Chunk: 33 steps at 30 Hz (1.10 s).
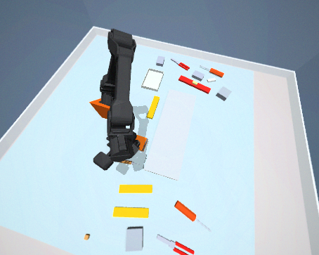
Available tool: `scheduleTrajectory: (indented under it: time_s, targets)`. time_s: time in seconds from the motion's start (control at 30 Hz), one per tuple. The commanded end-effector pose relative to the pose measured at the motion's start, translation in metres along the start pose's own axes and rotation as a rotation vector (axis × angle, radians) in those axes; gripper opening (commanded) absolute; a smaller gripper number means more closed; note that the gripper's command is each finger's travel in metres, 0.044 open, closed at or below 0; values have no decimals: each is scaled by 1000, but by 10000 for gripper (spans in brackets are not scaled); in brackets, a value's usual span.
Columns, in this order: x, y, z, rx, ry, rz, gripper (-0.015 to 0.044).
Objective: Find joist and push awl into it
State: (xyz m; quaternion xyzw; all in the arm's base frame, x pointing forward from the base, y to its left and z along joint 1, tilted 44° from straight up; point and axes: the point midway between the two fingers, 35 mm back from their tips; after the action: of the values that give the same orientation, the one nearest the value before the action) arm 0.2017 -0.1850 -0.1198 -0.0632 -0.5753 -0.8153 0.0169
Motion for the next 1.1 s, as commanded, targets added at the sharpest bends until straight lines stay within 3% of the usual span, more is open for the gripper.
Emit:
scheduleTrajectory:
  time_s: [0.0,0.17,1.07]
  targets:
    - [-5,-15,76,-248,155,19,440]
    - [-5,-18,120,-393,227,30,440]
    - [-1,-33,127,-393,227,30,440]
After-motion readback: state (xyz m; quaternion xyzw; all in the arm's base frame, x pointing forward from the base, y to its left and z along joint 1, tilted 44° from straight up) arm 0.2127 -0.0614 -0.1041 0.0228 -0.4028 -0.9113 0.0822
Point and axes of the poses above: the point midway between the two fingers, 35 mm back from their tips, its own y axis back along the fingers, its own z axis across the jaws, x = y × z, and after that the axes turned 2 degrees about y, right-handed
